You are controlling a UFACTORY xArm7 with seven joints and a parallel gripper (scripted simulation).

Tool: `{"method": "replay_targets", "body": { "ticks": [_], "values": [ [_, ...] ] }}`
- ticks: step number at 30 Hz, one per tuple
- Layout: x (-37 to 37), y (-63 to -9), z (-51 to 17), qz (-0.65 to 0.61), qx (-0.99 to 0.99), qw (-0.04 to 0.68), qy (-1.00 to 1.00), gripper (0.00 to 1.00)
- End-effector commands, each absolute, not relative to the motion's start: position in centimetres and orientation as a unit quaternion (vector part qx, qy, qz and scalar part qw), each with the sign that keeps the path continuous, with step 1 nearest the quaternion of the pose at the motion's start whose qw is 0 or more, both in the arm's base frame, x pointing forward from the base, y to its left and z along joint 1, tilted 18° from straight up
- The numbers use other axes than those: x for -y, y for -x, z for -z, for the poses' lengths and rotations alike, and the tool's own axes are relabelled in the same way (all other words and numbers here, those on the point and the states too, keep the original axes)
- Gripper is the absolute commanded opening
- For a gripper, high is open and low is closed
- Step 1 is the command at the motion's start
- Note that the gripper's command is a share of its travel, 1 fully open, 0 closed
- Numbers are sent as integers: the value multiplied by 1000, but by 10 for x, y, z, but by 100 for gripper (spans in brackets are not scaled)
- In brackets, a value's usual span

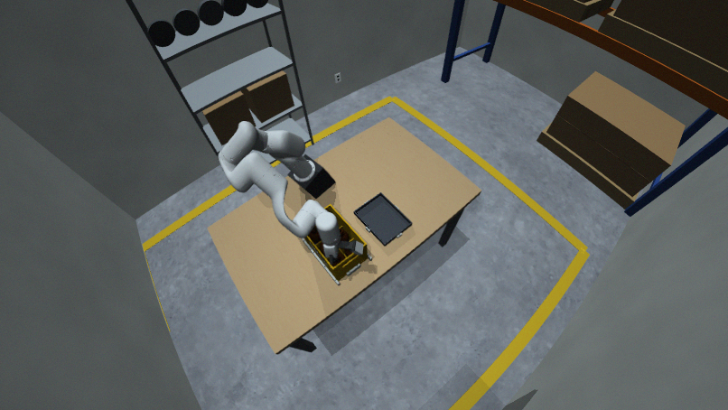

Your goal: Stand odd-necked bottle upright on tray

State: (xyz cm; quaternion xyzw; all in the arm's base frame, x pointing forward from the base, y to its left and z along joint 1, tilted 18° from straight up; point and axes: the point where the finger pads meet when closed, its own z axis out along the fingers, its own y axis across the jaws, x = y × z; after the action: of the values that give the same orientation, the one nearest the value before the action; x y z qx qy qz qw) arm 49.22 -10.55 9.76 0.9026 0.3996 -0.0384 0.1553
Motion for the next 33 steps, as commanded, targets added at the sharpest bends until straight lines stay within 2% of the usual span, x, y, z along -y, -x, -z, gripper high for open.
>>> {"method": "replay_targets", "body": {
  "ticks": [1,33],
  "values": [
    [105,-494,-99,37,-400,156,-902,65],
    [108,-494,-89,37,-400,156,-902,65]
  ]
}}
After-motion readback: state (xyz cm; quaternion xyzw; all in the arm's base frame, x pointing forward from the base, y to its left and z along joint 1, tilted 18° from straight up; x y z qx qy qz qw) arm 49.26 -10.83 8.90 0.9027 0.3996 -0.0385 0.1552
